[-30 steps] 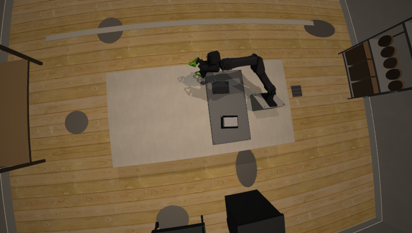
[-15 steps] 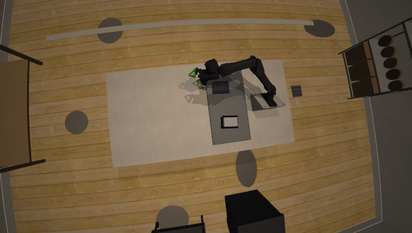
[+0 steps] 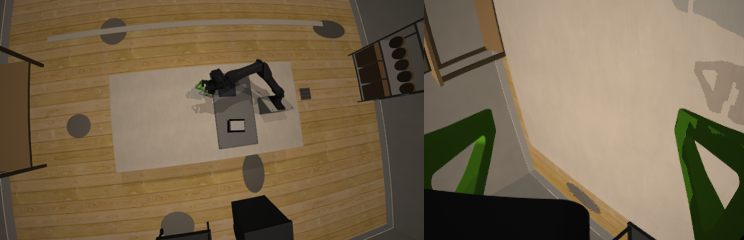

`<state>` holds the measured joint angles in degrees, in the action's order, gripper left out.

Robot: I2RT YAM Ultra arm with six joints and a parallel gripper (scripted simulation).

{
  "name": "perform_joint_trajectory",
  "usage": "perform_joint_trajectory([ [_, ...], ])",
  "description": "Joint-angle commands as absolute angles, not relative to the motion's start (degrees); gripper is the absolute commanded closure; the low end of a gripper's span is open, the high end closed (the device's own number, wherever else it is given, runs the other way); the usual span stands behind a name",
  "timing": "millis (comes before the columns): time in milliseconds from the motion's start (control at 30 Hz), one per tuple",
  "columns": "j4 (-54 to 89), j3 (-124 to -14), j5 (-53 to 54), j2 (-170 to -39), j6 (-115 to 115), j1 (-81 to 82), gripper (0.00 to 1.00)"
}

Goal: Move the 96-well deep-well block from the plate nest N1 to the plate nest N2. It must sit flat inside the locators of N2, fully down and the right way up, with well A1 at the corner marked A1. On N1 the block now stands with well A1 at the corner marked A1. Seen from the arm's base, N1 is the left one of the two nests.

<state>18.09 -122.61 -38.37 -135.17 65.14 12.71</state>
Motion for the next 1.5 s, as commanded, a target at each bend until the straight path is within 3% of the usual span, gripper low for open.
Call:
perform_joint_trajectory([
  [0, 21.25, -124.71, -37.56, -134.83, 63.61, 14.54, 0.0],
  [67, 25.65, -128.53, -37.29, -136.92, 62.88, 14.87, 0.0],
  [333, 18.23, -118.75, -39.11, -135.66, 64.31, 16.24, 0.0],
  [600, 30.14, -126.32, -37.27, -137.13, 60.78, 17.14, 0.0],
  [800, 23.1, -116.6, -38.91, -137.9, 62.62, 18.45, 0.0],
  [1033, 34.58, -123.94, -37.27, -141.41, 58.74, 19.42, 0.0],
  [1267, 28.17, -114.72, -38.68, -138.23, 60.63, 20.6, 0.0],
  [1467, 39.21, -121.75, -37.25, -143.65, 56.71, 21.65, 0.0],
])
